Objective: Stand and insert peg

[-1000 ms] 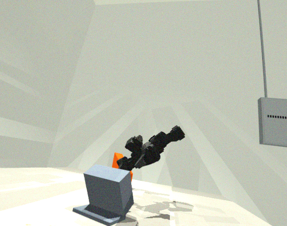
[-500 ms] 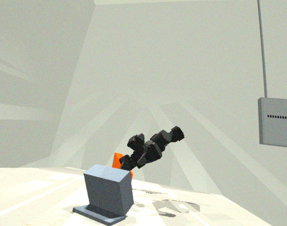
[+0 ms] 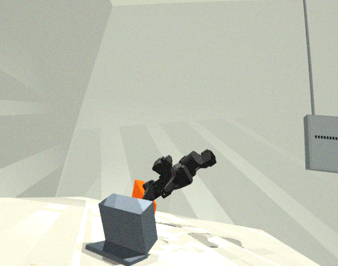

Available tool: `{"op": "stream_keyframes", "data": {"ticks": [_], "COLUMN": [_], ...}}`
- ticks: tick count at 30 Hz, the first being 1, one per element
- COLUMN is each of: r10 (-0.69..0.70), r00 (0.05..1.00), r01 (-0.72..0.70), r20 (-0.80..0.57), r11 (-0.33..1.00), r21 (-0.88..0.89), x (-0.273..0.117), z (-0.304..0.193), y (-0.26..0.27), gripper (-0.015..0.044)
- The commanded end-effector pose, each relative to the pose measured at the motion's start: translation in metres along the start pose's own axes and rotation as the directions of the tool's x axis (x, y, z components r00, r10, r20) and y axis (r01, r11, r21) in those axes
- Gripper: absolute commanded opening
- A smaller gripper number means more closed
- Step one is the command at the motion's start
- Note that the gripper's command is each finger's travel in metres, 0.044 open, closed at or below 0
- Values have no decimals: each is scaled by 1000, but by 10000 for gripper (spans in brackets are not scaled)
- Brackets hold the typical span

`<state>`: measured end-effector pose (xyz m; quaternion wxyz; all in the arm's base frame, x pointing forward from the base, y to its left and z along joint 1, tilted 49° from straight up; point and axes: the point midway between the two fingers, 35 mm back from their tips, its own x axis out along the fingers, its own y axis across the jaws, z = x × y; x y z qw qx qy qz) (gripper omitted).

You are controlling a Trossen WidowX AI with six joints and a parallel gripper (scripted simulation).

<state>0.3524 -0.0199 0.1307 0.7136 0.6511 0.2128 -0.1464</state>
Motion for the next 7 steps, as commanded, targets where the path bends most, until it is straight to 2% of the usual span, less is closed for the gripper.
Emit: {"op": "stream_keyframes", "data": {"ticks": [1, 7], "r10": [-5, -5], "r00": [1000, 1000], "r01": [5, 5], "r20": [-5, -5], "r11": [1000, 1000], "r21": [-4, -3], "x": [-5, -10], "z": [-1, 0], "y": [-2, -1], "gripper": [440, 440]}}
